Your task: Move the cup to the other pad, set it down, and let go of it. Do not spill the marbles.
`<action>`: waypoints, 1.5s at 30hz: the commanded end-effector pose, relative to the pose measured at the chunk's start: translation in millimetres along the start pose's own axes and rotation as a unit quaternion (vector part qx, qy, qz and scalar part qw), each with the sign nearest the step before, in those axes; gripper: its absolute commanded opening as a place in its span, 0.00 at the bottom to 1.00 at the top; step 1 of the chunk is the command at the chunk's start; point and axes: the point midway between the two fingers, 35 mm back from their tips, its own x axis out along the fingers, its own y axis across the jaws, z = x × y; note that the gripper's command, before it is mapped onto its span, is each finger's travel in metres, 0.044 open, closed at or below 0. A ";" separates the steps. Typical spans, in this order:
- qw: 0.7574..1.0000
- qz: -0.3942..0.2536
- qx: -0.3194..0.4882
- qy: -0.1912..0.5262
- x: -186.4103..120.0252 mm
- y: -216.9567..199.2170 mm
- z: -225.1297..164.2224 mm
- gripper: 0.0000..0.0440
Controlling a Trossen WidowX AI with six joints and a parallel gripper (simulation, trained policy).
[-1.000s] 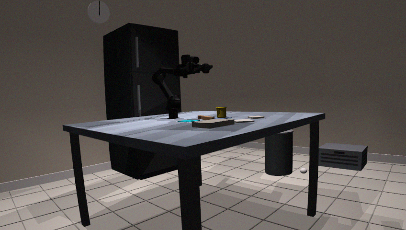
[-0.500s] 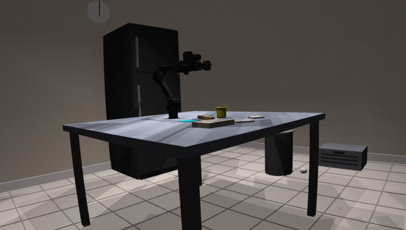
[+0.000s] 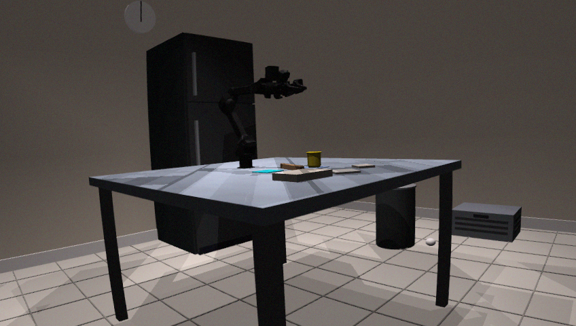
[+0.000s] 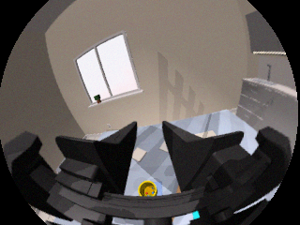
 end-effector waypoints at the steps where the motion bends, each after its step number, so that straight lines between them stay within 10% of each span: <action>1: 1.000 -0.002 0.019 0.014 4.1 2.4 0.8 0.38; 45: 0.920 -0.085 0.303 0.235 51.2 40.6 -15.9 0.47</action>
